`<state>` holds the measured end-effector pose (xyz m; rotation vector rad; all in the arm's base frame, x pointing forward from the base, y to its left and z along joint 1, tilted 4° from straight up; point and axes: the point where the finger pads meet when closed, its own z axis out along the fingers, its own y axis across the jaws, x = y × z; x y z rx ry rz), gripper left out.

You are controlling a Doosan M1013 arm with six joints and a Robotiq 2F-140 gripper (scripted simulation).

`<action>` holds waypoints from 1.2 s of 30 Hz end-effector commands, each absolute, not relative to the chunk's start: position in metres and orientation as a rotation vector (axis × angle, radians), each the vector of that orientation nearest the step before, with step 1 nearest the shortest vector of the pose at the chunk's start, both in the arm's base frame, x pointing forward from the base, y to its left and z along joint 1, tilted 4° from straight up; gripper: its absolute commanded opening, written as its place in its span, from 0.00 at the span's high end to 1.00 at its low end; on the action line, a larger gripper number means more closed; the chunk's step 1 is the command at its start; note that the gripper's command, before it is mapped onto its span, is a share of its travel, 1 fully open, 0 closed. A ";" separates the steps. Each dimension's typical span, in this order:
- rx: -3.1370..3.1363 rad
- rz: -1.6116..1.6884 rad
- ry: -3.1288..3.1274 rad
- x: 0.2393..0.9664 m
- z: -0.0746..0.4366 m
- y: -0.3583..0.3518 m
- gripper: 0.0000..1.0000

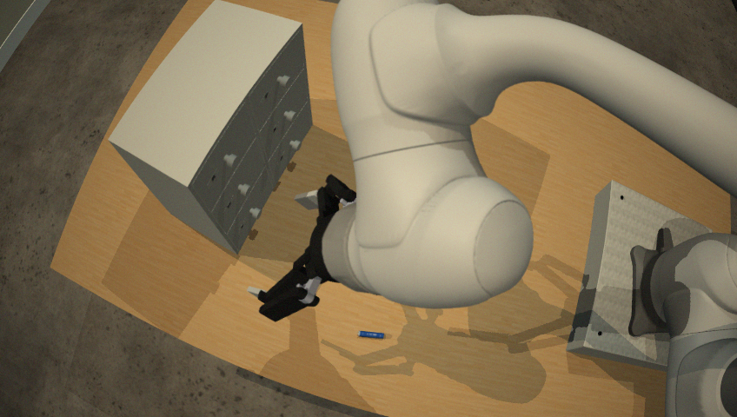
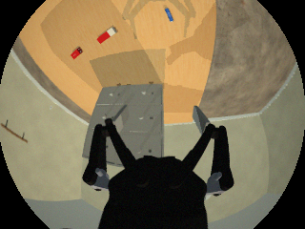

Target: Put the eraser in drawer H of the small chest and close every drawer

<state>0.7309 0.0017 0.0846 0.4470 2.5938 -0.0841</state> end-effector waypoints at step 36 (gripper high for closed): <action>0.408 -0.182 2.265 0.758 0.052 -0.011 0.00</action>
